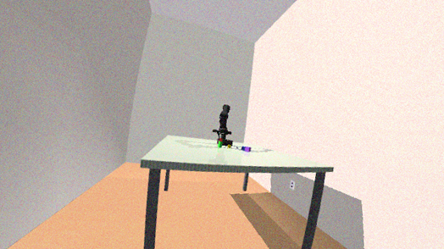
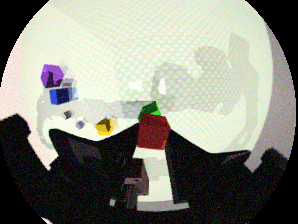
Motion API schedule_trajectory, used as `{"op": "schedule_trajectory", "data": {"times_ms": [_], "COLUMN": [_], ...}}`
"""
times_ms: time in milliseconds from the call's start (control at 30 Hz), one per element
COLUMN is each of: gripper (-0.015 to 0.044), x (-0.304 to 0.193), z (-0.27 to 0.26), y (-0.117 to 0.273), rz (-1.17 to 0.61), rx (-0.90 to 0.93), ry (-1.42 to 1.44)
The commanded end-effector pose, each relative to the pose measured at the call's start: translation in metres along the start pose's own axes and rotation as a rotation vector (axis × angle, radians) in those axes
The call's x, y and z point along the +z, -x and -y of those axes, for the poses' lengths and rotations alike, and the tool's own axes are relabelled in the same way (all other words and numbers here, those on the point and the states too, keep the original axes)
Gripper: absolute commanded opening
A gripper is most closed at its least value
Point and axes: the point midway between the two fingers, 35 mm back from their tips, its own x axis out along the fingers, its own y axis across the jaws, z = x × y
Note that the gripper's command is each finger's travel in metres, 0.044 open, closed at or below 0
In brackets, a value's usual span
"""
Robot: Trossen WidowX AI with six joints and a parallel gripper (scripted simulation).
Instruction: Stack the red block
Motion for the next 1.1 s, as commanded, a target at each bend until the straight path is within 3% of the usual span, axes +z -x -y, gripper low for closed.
{"op": "schedule_trajectory", "data": {"times_ms": [0, 833, 1067], "gripper": [0.0000, 0.0000, 0.0184], "x": [-0.0008, -0.0001, -0.0017], "z": [0.0001, 0.0001, -0.0002], "y": [-0.0014, 0.0042, -0.0012], "rz": [-0.003, -0.003, -0.008], "rx": [-0.001, -0.001, 0.001], "ry": [0.004, 0.004, 0.000]}}
